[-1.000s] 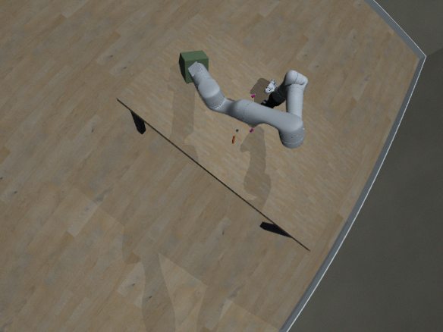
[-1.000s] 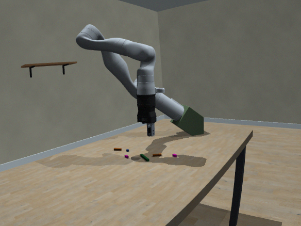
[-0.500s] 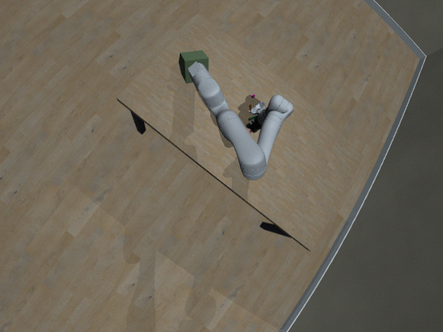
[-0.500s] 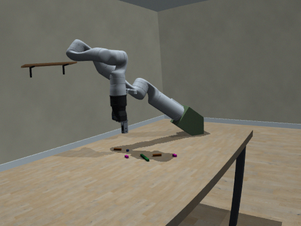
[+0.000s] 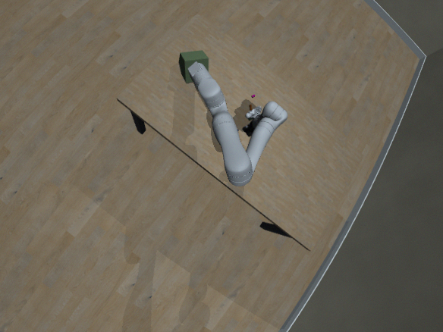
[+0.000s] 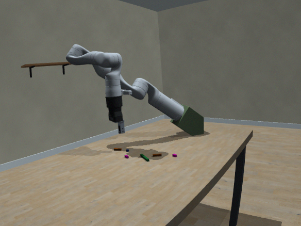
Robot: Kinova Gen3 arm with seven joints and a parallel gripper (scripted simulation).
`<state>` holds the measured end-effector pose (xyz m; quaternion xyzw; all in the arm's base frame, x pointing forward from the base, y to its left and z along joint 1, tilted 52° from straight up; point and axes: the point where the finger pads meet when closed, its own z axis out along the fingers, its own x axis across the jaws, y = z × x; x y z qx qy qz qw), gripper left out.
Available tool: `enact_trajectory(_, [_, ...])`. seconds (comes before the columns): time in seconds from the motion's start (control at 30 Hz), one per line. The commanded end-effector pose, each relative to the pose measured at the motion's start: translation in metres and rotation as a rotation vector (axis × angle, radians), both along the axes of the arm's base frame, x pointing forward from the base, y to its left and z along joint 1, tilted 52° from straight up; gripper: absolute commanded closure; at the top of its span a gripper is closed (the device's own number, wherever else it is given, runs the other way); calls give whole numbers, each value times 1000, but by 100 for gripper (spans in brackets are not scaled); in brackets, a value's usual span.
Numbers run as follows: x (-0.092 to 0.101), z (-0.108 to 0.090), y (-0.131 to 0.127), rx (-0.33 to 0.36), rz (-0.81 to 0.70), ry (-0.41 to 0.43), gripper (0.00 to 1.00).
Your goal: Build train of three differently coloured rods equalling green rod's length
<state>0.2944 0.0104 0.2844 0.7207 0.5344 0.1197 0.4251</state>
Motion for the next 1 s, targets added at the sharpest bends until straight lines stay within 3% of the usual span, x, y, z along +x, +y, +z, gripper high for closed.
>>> enact_trajectory(0.0, [0, 0, 0, 2, 1, -1, 76])
enact_trajectory(0.43, [4, -4, -3, 2, 1, -1, 76])
enact_trajectory(0.97, [32, -31, -24, 2, 1, -1, 76])
